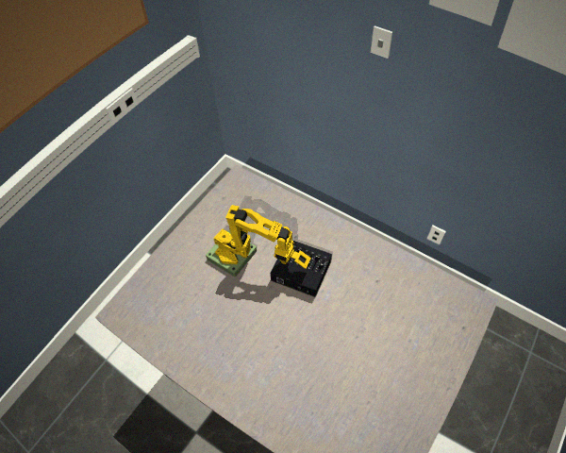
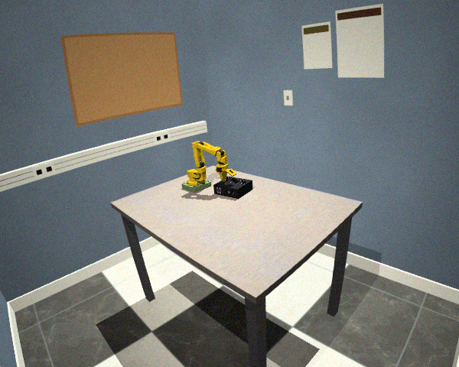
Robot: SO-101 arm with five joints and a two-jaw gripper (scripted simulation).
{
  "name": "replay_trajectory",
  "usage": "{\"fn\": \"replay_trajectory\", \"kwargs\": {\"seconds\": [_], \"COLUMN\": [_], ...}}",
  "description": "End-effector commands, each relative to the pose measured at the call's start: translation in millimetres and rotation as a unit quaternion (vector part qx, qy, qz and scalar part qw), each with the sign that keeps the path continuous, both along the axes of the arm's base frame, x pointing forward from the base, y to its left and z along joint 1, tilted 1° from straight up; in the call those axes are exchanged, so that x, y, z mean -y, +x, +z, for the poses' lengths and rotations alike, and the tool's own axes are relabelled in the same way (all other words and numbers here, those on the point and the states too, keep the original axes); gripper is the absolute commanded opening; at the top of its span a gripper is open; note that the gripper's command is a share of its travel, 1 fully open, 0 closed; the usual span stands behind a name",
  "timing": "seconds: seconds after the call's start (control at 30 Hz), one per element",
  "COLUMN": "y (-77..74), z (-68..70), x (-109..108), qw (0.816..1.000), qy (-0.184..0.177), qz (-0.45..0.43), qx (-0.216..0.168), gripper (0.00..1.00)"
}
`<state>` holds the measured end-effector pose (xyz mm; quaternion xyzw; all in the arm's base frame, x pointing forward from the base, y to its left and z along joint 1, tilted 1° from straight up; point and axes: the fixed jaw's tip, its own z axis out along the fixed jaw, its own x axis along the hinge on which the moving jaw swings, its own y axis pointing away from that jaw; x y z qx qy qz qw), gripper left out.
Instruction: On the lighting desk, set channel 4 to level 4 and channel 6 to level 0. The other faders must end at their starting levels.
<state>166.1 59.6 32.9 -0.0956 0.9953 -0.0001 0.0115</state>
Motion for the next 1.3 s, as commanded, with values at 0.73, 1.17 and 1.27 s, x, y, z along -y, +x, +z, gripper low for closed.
{"fn": "replay_trajectory", "kwargs": {"seconds": [0.73,1.17,1.27], "y": [-1.7,-2.2,-2.3], "z": [-0.7,-0.6,-0.6], "x": [-9.6,-12.2,-12.5], "qw": [1.000,1.000,1.000], "qy": [0.000,0.001,0.001], "qz": [0.007,0.007,0.007], "qx": [-0.007,-0.007,-0.007], "gripper": [0.00,0.00,0.00]}}
